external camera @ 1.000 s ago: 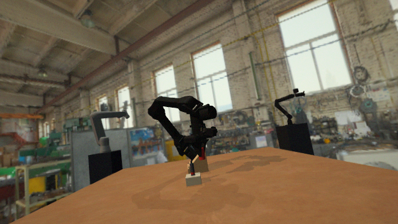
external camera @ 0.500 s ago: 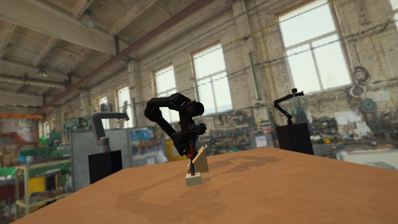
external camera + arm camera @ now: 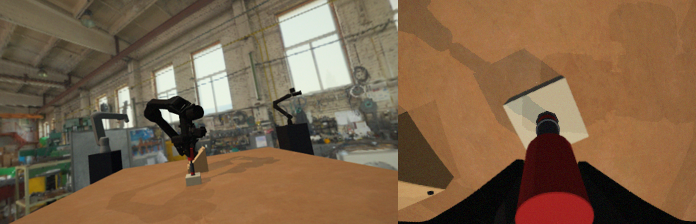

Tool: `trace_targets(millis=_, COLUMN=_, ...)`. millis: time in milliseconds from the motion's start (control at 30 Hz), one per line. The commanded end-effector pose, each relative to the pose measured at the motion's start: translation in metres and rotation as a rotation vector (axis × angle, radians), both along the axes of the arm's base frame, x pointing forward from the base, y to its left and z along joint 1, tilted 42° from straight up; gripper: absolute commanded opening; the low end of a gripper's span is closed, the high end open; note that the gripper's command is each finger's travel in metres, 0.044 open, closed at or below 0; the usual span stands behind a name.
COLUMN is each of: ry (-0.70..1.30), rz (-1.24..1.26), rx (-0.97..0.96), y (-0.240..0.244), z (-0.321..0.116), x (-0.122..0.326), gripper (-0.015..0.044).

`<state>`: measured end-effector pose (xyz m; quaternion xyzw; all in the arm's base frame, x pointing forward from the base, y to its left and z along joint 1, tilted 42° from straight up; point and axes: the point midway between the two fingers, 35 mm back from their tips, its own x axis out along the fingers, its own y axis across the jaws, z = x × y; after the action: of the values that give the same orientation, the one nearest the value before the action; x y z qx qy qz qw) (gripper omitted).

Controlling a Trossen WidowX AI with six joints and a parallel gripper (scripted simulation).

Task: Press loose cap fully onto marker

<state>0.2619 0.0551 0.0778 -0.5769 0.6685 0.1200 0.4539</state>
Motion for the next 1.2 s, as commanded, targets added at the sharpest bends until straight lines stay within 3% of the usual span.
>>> trace_targets(millis=0, ry=0.000, rz=0.001, rx=-0.002, y=-0.004, z=-0.004, x=0.001, gripper=0.0000)
trace_targets(millis=1067, ry=-0.001, rz=0.001, rx=-0.005, y=-0.031, z=-0.032, x=0.003, gripper=0.0000)
trace_targets(millis=1167, ry=0.000, rz=-0.002, rx=-0.002, y=-0.031, z=-0.032, x=0.002, gripper=0.0079)
